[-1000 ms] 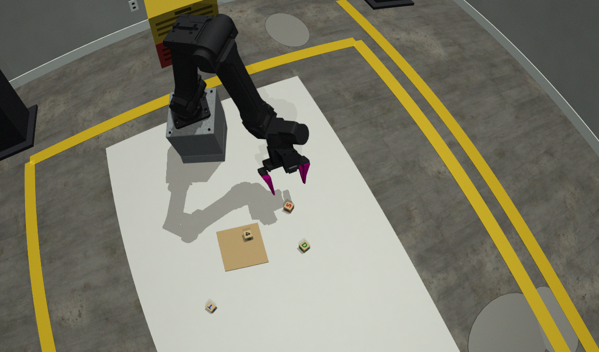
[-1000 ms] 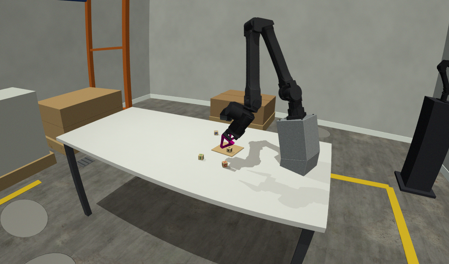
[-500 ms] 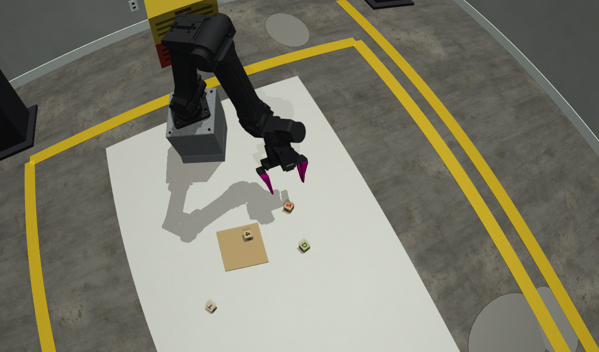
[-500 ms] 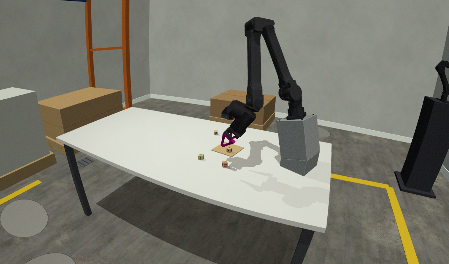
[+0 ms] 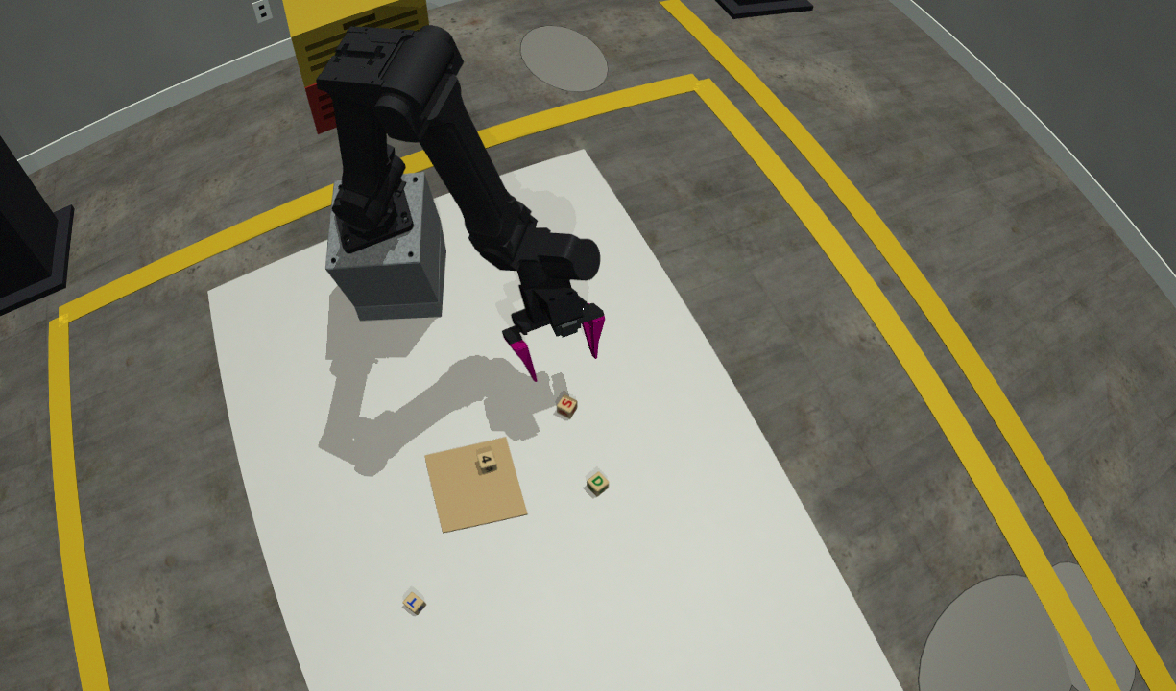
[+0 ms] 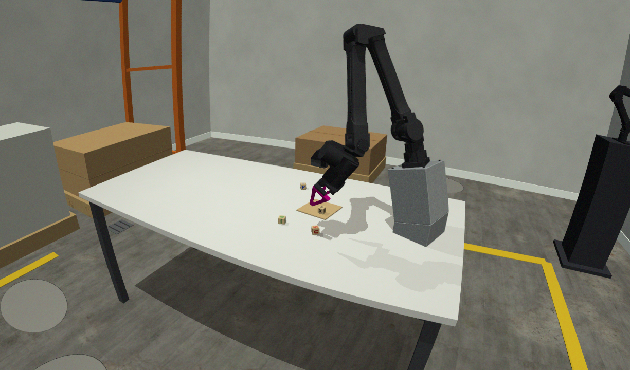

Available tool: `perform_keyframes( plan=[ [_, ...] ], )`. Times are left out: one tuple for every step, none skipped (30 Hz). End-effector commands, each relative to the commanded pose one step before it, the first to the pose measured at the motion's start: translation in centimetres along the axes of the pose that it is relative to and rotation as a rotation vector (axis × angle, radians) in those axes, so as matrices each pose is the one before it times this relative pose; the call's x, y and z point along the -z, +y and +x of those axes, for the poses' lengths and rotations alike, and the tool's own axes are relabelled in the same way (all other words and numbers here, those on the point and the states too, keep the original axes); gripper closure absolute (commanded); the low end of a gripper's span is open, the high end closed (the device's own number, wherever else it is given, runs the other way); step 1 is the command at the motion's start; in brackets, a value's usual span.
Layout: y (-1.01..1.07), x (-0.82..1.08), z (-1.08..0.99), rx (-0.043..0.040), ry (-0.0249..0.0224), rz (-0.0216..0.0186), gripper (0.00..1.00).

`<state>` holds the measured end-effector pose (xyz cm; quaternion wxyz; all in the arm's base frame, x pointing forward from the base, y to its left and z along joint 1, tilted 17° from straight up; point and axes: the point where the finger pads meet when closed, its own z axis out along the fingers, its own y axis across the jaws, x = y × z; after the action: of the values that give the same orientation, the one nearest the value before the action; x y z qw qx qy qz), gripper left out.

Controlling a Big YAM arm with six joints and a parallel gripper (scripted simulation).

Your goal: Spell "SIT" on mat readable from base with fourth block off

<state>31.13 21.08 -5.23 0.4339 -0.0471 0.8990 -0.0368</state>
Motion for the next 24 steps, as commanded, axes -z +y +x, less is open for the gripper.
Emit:
perform_keyframes(
  plan=[
    [1.150, 0.242, -1.108, -0.00536, -0.03342, -0.02526, 0.00],
    [0.000, 0.000, 0.000, 0.00000, 0.00000, 0.00000, 0.00],
    [0.000, 0.000, 0.000, 0.00000, 0.00000, 0.00000, 0.00],
    [0.000, 0.000, 0.000, 0.00000, 0.00000, 0.00000, 0.00],
    [0.000, 0.000, 0.000, 0.00000, 0.00000, 0.00000, 0.00],
    [0.000, 0.000, 0.000, 0.00000, 0.00000, 0.00000, 0.00],
    [0.000, 0.000, 0.000, 0.00000, 0.00000, 0.00000, 0.00],
    [0.000, 0.000, 0.000, 0.00000, 0.00000, 0.00000, 0.00],
    [0.000, 0.000, 0.000, 0.00000, 0.00000, 0.00000, 0.00],
    [0.000, 0.000, 0.000, 0.00000, 0.00000, 0.00000, 0.00],
    [0.000, 0.000, 0.000, 0.00000, 0.00000, 0.00000, 0.00],
    [0.000, 0.000, 0.000, 0.00000, 0.00000, 0.00000, 0.00],
    [0.000, 0.000, 0.000, 0.00000, 0.00000, 0.00000, 0.00],
    [0.000, 0.000, 0.000, 0.00000, 0.00000, 0.00000, 0.00],
    [0.000, 0.000, 0.000, 0.00000, 0.00000, 0.00000, 0.00],
    [0.000, 0.000, 0.000, 0.00000, 0.00000, 0.00000, 0.00],
    [0.000, 0.000, 0.000, 0.00000, 0.00000, 0.00000, 0.00],
    [0.000, 0.000, 0.000, 0.00000, 0.00000, 0.00000, 0.00],
    [0.000, 0.000, 0.000, 0.00000, 0.00000, 0.00000, 0.00],
    [0.000, 0.000, 0.000, 0.00000, 0.00000, 0.00000, 0.00],
    [-0.032, -0.382, -0.493, -0.01043, -0.00245, 0.00455, 0.00],
    [-0.530, -0.637, -0.168, 0.00838, 0.02121, 0.01720, 0.00],
    [0.194, -0.895, -1.281, -0.00299, -0.00045, -0.00132, 0.00],
    [0.138, -1.305, -1.989, -0.00391, -0.00257, -0.00197, 0.00]
  ],
)
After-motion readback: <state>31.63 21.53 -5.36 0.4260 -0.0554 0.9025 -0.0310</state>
